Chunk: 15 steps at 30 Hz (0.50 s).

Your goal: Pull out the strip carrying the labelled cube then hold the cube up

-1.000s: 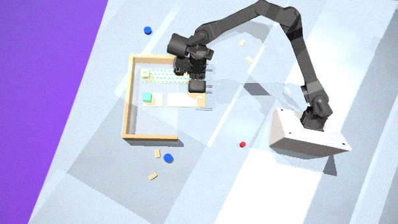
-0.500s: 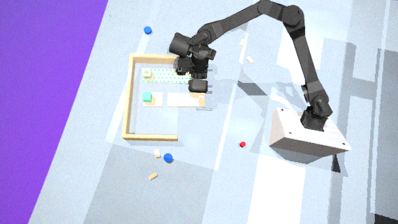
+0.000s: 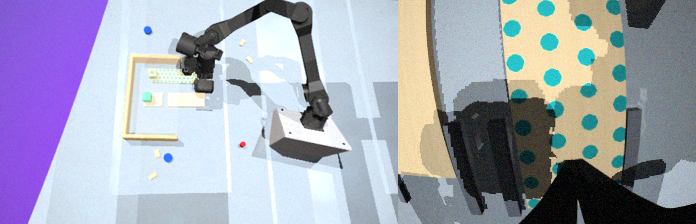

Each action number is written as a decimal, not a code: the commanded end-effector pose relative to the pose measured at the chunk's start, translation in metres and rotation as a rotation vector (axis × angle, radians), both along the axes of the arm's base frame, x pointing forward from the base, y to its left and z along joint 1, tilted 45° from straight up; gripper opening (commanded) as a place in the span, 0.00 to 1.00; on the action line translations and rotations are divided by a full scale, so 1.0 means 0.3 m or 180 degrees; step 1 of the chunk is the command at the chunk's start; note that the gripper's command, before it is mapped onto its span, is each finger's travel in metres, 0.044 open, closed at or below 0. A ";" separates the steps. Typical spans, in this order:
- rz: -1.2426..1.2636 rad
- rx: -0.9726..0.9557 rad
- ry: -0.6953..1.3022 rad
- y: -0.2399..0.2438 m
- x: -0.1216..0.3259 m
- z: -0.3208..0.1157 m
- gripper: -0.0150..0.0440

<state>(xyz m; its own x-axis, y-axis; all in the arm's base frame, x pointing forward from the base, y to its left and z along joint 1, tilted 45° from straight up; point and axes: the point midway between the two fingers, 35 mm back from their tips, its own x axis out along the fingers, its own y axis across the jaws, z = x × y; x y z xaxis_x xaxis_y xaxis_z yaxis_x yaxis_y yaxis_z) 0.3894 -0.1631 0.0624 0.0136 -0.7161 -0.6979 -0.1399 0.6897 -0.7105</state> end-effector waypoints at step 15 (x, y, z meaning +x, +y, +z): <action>-0.0037 0.0013 0.0059 -0.028 -0.111 -0.008 0.25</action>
<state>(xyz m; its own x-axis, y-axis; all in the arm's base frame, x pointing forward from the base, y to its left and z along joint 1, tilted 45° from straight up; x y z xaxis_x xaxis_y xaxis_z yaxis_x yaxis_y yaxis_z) 0.3673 -0.1655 0.0645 0.0158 -0.7164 -0.6975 -0.1404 0.6891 -0.7109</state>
